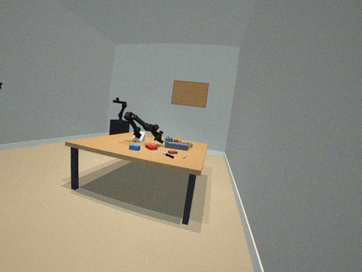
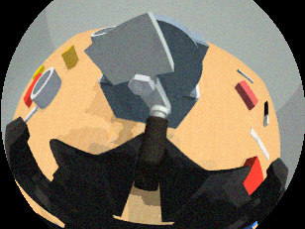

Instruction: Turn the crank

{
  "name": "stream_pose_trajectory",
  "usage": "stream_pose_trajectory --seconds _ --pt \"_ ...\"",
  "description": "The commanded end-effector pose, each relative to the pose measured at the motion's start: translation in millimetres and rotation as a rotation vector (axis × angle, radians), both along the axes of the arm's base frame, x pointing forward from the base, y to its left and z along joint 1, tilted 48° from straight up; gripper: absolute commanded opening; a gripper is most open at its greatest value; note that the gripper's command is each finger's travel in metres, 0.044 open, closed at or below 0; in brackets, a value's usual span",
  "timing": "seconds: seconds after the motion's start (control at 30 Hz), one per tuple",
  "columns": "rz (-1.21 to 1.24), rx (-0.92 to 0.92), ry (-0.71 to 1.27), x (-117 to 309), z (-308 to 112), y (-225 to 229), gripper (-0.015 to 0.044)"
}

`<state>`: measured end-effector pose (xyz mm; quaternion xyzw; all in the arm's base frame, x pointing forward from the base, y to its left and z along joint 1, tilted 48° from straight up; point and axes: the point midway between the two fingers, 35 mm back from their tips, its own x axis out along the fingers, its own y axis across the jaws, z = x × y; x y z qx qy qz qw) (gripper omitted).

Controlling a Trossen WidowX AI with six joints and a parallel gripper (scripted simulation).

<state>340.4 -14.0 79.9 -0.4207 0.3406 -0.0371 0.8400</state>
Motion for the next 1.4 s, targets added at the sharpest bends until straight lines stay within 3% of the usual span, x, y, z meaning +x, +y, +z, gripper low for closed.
stream_pose_trajectory --seconds 0.0,1.37 --pt "-0.009 -0.007 -0.019 1.1 9.1 -2.1 0.0" --pt "-0.009 -0.006 -0.019 -1.2 34.4 13.3 0.0"
